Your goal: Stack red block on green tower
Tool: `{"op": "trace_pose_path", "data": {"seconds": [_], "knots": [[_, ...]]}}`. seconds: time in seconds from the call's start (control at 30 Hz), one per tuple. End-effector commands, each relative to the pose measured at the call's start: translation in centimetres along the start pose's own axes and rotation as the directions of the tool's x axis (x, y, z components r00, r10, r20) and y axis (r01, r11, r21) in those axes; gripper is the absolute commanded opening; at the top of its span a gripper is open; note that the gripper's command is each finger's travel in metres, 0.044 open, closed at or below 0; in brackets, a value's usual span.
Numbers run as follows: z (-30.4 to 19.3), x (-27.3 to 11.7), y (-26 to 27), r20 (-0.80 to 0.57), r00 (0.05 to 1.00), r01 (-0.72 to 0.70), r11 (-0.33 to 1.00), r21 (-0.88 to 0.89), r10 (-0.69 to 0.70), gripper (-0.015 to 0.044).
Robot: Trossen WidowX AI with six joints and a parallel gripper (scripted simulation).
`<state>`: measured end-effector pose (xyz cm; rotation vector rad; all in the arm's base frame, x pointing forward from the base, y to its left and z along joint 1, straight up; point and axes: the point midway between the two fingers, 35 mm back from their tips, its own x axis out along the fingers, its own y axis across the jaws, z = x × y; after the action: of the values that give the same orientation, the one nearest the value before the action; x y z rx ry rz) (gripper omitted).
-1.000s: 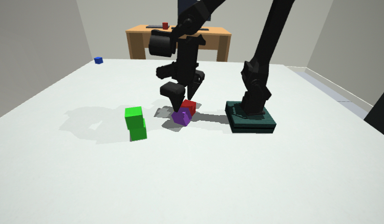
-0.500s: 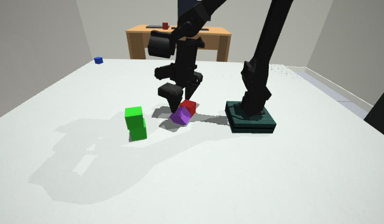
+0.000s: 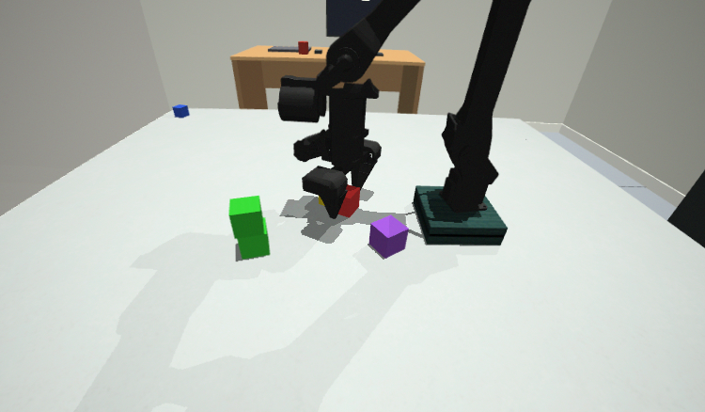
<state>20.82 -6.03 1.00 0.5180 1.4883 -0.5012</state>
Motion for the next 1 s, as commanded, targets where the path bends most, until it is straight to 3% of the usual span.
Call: {"op": "trace_pose_path", "data": {"seconds": [0.0,0.2,0.53,0.73,0.9,0.97], "knots": [[0.1,0.1,0.0,0.001,1.0,0.003,1.0,-0.001,-0.003,0.044],[0.1,0.0,0.0,0.001,1.0,0.003,1.0,-0.001,-0.003,0.044],[0.1,0.0,0.0,0.001,1.0,0.003,1.0,-0.001,-0.003,0.0177],[0.1,0.0,0.0,0.001,1.0,0.003,1.0,-0.001,-0.003,0.0137],[0.1,-1.2,0.0,0.001,1.0,0.003,1.0,-0.001,-0.003,0.0006],[0.1,-2.2,0.0,0.001,1.0,0.003,1.0,-0.001,-0.003,0.0]]}}
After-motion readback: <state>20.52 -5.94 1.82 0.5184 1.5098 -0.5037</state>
